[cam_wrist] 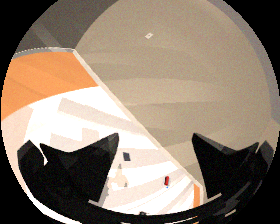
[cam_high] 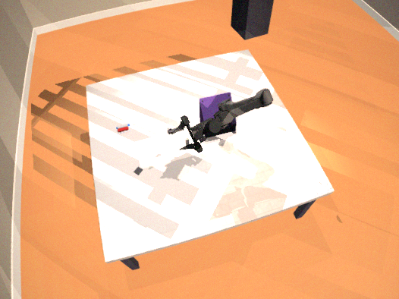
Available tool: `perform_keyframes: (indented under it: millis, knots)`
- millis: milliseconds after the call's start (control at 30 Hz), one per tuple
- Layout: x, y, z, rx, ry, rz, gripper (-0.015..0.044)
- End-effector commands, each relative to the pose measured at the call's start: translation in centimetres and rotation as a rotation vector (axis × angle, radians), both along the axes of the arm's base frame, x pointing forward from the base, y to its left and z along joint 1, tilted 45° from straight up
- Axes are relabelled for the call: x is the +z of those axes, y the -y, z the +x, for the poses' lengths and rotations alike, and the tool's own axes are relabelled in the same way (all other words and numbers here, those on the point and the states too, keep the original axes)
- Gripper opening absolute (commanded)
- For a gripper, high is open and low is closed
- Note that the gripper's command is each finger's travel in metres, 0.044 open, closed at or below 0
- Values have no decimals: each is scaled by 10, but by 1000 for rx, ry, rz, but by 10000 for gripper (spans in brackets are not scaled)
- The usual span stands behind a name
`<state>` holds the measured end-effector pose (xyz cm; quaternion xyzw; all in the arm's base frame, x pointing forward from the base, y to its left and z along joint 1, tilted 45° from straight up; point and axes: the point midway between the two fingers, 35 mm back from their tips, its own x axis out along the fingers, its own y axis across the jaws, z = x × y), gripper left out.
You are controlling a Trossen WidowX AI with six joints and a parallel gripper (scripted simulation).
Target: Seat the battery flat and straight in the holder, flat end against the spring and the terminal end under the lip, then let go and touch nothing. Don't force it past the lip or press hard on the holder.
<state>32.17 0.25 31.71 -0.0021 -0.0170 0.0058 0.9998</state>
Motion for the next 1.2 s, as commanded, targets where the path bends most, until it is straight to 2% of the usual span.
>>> perform_keyframes:
  millis: [0,67,267,467,700,967,1167]
  knots:
    - [-3,0,2,3,-14,-12,374]
    - [-26,1,14,31,-124,-100,321]
    - [-132,9,35,285,-576,-387,164]
    - [-213,13,16,678,-860,-441,6]
    - [-255,11,-15,1083,-899,-265,0]
    - [-256,10,-16,1091,-897,-258,0]
    - [-291,-22,-5,1090,-897,-259,0]
